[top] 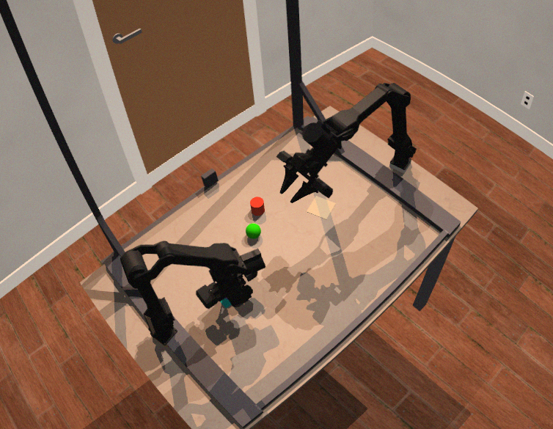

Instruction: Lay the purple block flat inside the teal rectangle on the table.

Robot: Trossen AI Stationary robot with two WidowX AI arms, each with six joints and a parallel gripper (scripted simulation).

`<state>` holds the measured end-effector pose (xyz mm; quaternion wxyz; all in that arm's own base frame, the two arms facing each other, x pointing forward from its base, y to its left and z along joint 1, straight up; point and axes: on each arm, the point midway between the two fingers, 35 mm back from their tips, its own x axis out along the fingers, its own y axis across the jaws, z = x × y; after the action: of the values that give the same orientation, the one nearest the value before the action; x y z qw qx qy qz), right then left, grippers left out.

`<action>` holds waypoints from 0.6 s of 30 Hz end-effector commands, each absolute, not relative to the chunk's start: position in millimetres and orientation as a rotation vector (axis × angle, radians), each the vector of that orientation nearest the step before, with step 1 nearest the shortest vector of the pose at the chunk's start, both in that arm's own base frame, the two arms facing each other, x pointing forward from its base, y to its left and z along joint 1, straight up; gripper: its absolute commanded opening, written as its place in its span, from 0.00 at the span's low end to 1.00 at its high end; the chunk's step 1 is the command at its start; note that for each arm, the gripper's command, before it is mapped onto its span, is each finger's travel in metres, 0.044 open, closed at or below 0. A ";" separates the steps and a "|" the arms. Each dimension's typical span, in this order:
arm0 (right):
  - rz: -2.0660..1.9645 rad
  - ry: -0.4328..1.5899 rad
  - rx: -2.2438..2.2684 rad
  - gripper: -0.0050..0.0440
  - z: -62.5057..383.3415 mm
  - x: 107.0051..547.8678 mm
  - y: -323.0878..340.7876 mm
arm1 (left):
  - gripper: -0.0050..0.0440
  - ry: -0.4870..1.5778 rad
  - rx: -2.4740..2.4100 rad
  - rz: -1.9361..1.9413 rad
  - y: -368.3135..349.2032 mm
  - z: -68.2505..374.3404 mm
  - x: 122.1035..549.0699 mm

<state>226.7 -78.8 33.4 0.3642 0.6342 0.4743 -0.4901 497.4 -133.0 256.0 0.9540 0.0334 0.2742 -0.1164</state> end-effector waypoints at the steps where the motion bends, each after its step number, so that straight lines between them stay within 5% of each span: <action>1: -1.261 1.219 1.630 0.00 30.4 226.3 -78.7 | 0.51 0.519 0.062 -0.237 -131.9 273.8 495.6; 18: -1.260 1.217 1.630 0.00 24.0 226.4 -78.8 | 0.51 0.519 0.062 -0.237 -131.9 273.8 495.6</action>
<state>227.4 -79.1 25.6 0.3655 0.6347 0.4732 -0.4895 497.4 -133.0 256.1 0.9541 0.0334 0.2741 -0.1165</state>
